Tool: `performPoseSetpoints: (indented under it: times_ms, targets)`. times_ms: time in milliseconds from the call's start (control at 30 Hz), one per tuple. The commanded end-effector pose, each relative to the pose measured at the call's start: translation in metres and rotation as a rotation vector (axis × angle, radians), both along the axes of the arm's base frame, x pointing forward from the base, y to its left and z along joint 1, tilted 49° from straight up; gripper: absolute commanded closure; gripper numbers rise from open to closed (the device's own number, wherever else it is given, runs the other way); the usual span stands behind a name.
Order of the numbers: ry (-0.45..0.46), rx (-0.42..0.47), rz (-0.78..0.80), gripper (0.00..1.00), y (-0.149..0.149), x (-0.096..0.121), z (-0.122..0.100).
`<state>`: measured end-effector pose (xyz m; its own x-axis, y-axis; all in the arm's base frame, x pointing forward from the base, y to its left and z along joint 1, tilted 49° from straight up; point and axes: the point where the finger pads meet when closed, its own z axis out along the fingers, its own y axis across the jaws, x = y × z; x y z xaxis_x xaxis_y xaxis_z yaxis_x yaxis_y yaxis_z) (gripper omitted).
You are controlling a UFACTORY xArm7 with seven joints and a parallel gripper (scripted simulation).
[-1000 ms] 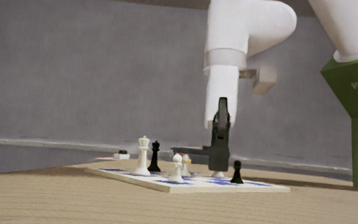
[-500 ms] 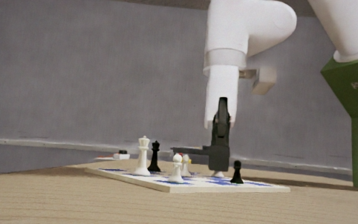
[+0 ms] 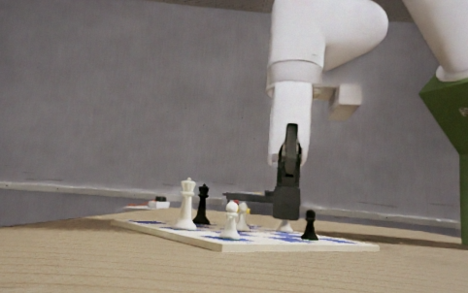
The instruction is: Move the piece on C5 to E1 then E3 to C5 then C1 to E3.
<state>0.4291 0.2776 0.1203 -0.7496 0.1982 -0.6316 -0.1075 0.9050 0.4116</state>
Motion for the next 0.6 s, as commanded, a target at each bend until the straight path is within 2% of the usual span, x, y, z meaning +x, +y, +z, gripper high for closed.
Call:
performPoseSetpoints:
  times_ms: [0, 100, 567]
  targets:
    - [-0.002, 0.001, 0.0, 0.59, -0.004, -0.007, 0.008]
    - [-0.002, 0.001, 0.0, 0.59, -0.006, -0.01, 0.011]
    - [-0.002, 0.001, 0.0, 0.59, -0.028, -0.048, 0.049]
